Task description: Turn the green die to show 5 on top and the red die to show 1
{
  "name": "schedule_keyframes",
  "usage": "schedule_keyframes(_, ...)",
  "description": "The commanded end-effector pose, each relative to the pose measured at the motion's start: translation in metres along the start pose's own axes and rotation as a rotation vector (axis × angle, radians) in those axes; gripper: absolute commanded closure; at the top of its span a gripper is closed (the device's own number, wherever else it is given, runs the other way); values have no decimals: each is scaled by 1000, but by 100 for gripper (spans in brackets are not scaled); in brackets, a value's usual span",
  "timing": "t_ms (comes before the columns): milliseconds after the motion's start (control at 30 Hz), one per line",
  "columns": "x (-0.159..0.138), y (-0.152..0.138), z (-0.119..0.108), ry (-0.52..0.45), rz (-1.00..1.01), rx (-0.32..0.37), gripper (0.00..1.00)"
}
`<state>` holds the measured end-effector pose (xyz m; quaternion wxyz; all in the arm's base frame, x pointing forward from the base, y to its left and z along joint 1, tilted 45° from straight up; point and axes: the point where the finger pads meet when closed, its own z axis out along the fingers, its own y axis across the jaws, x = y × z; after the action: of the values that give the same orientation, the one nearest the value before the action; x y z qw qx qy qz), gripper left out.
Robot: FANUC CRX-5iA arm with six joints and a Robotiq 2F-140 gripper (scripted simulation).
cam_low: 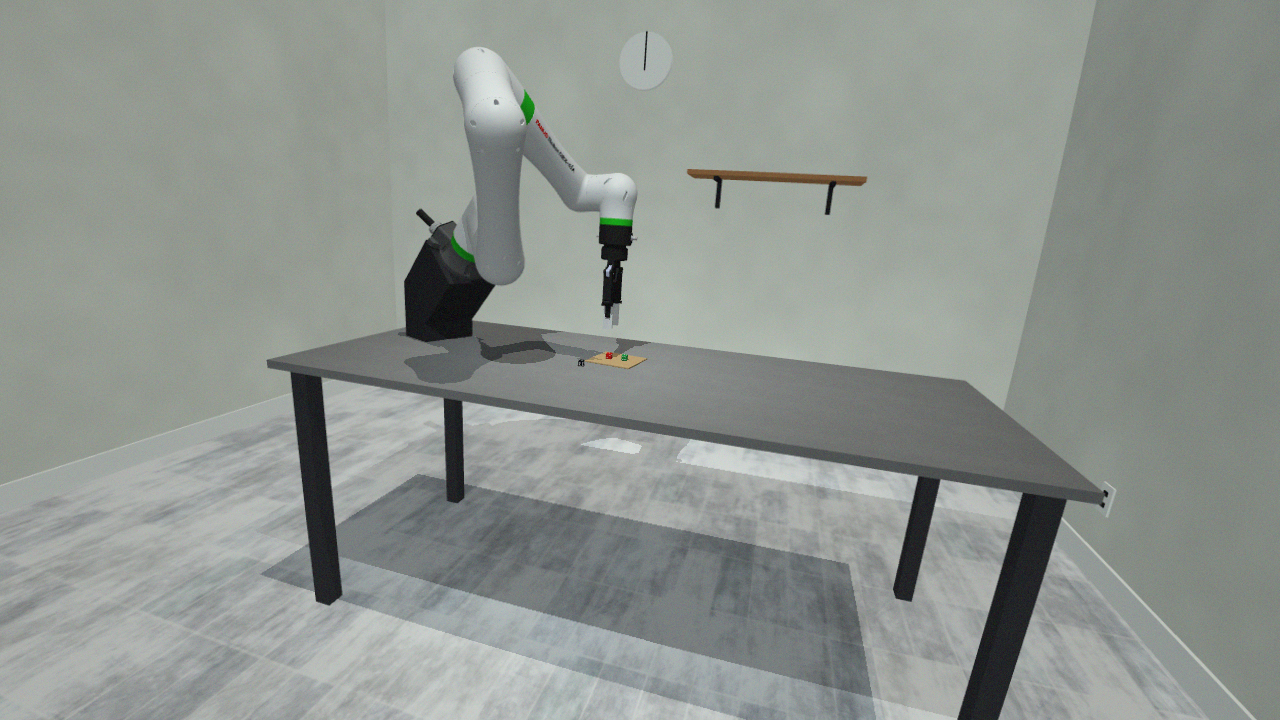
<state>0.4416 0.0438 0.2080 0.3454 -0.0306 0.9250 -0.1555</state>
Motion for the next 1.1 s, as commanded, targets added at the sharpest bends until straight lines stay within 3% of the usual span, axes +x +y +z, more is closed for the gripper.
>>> schedule_keyframes(0,0,0,0,0,0,0,0)
schedule_keyframes(700,0,0,-3,0,0,0,0)
schedule_keyframes(1067,0,0,-41,0,0,0,0)
